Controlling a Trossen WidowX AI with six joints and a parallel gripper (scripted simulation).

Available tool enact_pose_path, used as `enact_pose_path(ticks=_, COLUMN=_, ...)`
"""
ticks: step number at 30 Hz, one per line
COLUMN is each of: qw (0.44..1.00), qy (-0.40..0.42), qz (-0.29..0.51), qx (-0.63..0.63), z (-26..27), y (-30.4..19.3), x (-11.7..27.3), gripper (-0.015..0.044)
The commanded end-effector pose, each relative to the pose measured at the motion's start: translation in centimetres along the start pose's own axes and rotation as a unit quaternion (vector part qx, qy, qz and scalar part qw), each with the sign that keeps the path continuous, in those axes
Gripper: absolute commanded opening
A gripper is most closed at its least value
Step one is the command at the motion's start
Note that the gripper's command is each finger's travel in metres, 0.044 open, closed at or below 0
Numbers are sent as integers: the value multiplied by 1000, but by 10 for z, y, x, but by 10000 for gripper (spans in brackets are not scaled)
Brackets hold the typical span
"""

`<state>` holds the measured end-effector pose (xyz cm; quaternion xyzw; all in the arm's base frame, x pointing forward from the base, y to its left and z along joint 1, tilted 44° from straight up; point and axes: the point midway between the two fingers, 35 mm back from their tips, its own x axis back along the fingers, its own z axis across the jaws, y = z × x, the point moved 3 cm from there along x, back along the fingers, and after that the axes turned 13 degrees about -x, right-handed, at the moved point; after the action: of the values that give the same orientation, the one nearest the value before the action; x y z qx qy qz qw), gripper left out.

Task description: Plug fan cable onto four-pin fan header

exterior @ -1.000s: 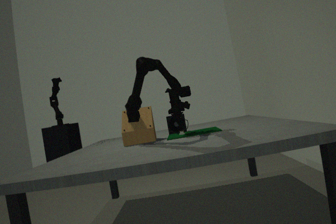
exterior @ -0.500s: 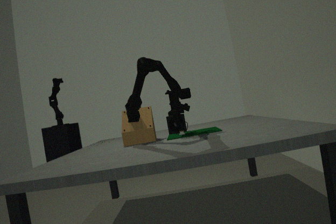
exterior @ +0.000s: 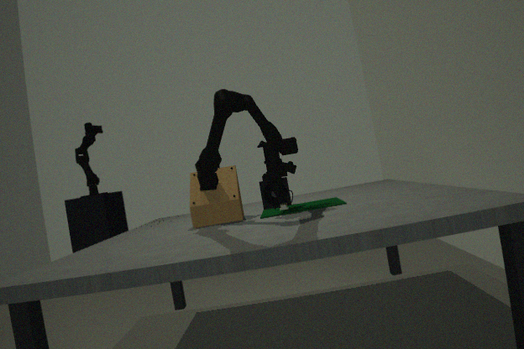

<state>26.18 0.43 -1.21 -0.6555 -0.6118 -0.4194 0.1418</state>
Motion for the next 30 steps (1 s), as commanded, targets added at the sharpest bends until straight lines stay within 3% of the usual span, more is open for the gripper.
enact_pose_path(ticks=1, qw=1000, qy=-1, qz=-1, qx=2, z=0, y=0, x=-1, gripper=0)
enact_pose_path(ticks=30, qw=1000, qy=-1, qz=-1, qx=3, z=0, y=-1, x=-8, gripper=0)
